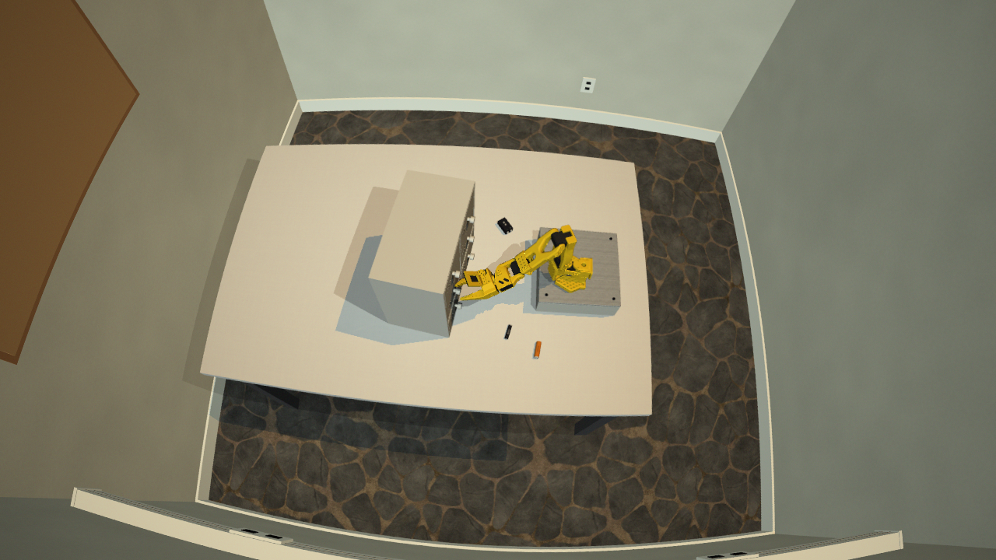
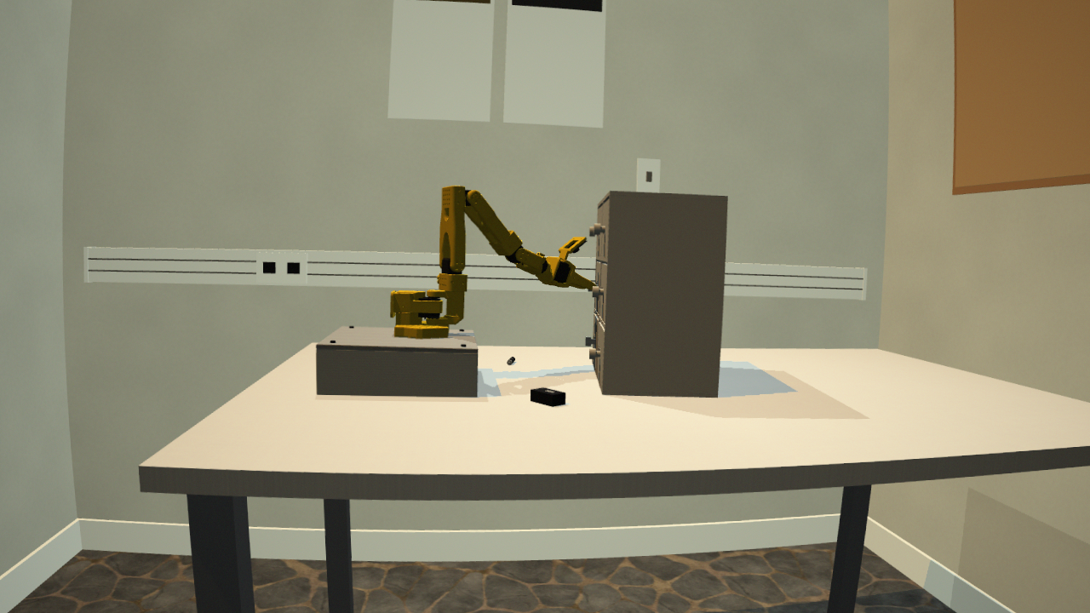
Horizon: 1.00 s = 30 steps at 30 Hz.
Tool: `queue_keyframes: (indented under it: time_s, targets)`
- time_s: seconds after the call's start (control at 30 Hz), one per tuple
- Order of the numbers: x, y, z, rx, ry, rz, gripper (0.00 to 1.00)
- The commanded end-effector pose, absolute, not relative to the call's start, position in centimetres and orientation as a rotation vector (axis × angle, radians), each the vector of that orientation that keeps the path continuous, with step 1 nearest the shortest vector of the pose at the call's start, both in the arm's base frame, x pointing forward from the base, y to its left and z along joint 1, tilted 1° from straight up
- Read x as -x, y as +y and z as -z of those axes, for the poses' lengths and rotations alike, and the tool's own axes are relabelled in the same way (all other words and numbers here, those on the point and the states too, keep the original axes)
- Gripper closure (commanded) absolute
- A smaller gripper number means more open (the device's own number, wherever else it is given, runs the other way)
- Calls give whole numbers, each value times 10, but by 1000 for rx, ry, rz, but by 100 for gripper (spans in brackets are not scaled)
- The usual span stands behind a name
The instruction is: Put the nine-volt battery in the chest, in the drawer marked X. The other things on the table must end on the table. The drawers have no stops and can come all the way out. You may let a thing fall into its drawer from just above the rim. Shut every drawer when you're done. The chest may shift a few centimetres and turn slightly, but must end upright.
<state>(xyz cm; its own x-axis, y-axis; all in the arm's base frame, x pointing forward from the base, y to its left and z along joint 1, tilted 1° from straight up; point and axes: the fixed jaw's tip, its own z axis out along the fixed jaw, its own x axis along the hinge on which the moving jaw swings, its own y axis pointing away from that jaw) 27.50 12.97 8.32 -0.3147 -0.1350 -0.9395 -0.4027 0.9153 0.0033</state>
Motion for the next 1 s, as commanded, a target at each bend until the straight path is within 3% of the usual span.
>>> queue_keyframes:
  time_s: [0.0, 0.97]
  targets:
    - [-280, 127, -84, 371, 1883, -277, 79]
    - [-283, 125, -85, 363, 1884, -271, 79]
